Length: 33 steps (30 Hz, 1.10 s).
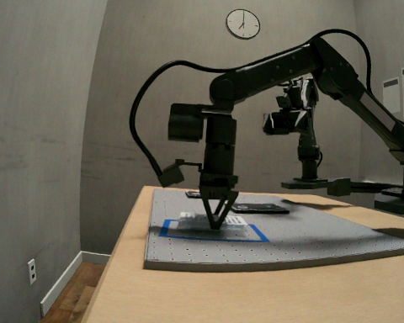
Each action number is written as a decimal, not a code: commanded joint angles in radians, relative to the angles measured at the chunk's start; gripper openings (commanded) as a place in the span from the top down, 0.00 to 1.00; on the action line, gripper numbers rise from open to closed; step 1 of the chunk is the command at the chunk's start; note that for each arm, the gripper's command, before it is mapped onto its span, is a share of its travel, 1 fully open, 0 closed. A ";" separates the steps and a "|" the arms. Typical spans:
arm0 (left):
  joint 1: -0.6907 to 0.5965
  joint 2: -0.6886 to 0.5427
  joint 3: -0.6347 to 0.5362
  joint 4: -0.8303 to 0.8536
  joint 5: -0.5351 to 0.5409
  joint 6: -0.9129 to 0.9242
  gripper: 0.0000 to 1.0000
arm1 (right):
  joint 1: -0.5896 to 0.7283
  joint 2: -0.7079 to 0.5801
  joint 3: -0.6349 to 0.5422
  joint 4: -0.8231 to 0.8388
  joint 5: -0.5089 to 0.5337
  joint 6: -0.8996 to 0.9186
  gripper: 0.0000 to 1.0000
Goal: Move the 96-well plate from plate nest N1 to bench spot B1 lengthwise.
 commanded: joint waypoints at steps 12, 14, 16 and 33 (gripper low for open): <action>0.016 -0.044 0.016 -0.008 0.009 0.002 0.18 | 0.006 0.000 -0.002 0.003 0.002 0.001 0.00; 0.016 -0.044 0.016 -0.008 0.009 0.002 0.18 | 0.006 0.000 -0.002 0.003 0.002 0.001 0.00; 0.015 -0.044 0.016 -0.008 0.010 0.002 0.18 | 0.006 0.000 -0.002 0.003 0.002 0.001 0.00; 0.015 -0.031 -0.060 0.067 0.010 0.002 0.18 | 0.006 0.000 -0.002 0.003 0.002 0.001 0.00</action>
